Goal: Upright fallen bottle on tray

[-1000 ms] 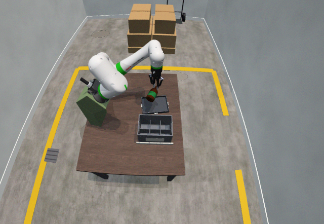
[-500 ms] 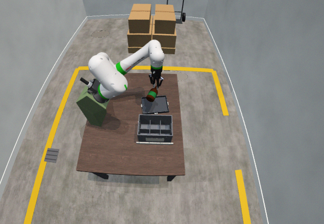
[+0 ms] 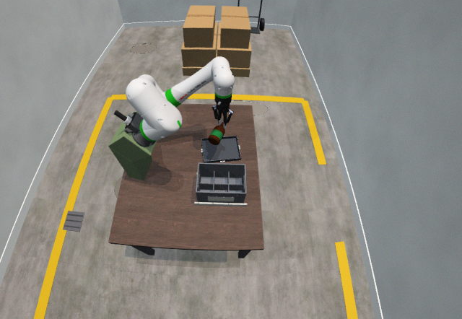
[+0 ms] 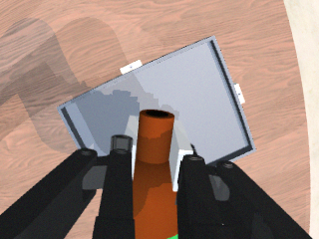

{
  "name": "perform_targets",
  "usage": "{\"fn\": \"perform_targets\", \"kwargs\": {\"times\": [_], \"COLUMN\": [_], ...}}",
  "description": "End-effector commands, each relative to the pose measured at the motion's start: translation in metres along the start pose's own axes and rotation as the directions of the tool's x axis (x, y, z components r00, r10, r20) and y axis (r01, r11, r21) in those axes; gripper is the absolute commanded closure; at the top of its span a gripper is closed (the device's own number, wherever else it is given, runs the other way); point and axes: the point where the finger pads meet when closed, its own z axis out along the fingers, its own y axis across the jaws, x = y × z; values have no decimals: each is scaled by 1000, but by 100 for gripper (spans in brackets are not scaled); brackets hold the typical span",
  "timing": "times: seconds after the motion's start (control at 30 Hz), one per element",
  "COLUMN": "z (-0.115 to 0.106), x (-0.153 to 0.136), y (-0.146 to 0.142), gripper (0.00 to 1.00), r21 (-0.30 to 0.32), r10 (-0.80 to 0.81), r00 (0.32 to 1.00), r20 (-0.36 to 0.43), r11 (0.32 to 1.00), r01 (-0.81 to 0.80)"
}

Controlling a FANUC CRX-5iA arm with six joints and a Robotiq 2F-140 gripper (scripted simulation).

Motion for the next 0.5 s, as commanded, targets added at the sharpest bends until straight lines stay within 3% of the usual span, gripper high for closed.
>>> {"fn": "perform_targets", "kwargs": {"times": [0.0,0.47], "z": [0,0], "x": [0,0], "y": [0,0], "gripper": [100,100], "r21": [0,0], "r10": [24,199], "r00": [1000,980], "r20": [0,0], "r11": [1000,980], "r01": [-24,-199]}}
